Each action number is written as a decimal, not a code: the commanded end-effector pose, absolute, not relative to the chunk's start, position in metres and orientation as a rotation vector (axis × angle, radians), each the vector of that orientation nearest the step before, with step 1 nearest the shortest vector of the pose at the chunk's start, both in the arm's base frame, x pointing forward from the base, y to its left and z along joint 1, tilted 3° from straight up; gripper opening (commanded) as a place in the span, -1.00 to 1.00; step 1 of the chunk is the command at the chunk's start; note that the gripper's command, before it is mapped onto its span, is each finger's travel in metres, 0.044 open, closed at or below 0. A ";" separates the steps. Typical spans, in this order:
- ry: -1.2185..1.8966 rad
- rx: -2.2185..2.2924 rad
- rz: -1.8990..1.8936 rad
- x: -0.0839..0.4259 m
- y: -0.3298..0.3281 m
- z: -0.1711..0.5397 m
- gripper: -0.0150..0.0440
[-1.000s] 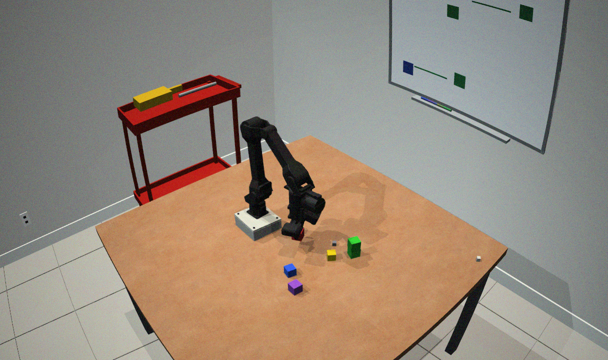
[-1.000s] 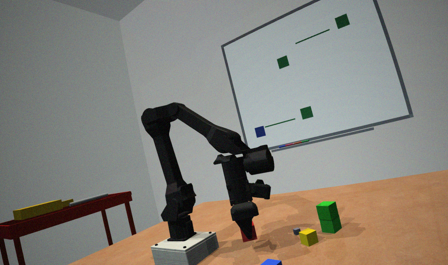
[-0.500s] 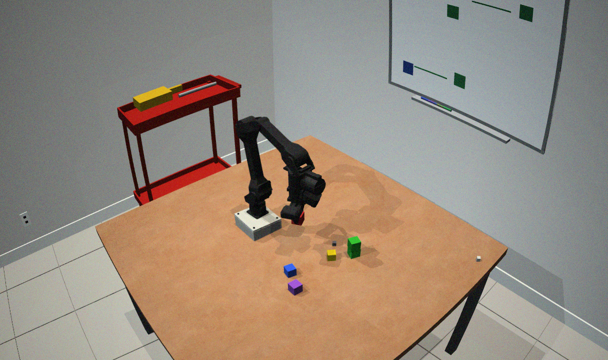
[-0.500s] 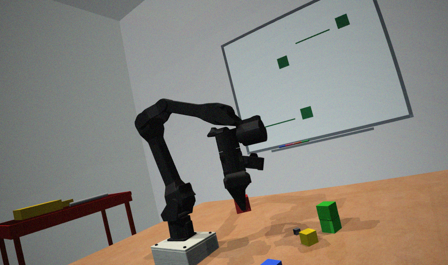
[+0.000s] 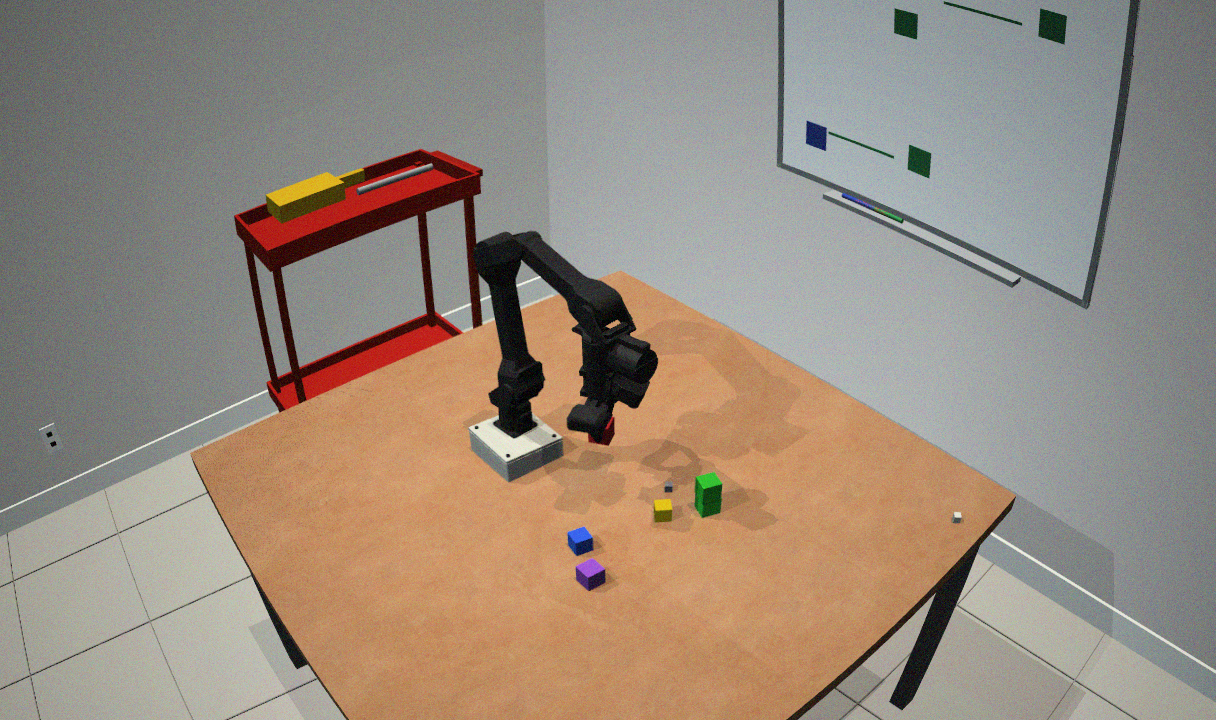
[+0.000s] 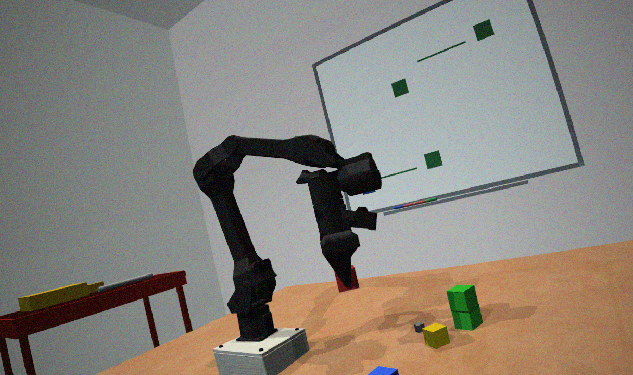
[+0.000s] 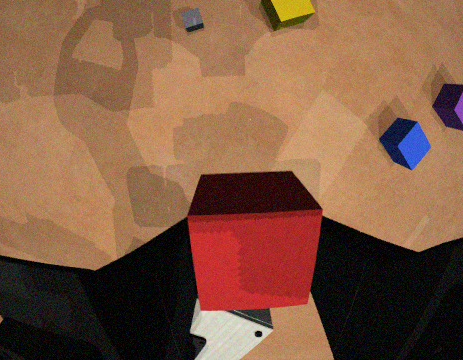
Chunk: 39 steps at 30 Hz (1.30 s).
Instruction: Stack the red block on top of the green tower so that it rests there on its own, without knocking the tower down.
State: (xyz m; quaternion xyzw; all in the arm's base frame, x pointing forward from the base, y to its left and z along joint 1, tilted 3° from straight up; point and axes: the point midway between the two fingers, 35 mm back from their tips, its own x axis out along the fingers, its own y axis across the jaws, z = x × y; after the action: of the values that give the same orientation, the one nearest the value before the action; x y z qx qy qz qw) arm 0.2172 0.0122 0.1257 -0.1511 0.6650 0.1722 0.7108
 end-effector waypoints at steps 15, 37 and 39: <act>1.469 -0.334 0.378 0.285 0.034 0.148 -0.49; 1.461 -0.332 0.379 0.364 0.073 0.150 -0.49; 1.460 -0.332 0.379 0.371 0.076 0.149 -0.49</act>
State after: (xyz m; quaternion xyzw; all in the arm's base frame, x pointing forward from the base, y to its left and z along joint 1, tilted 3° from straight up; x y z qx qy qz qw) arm 0.3603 0.0708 0.1497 -0.1502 0.6599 0.1739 0.7154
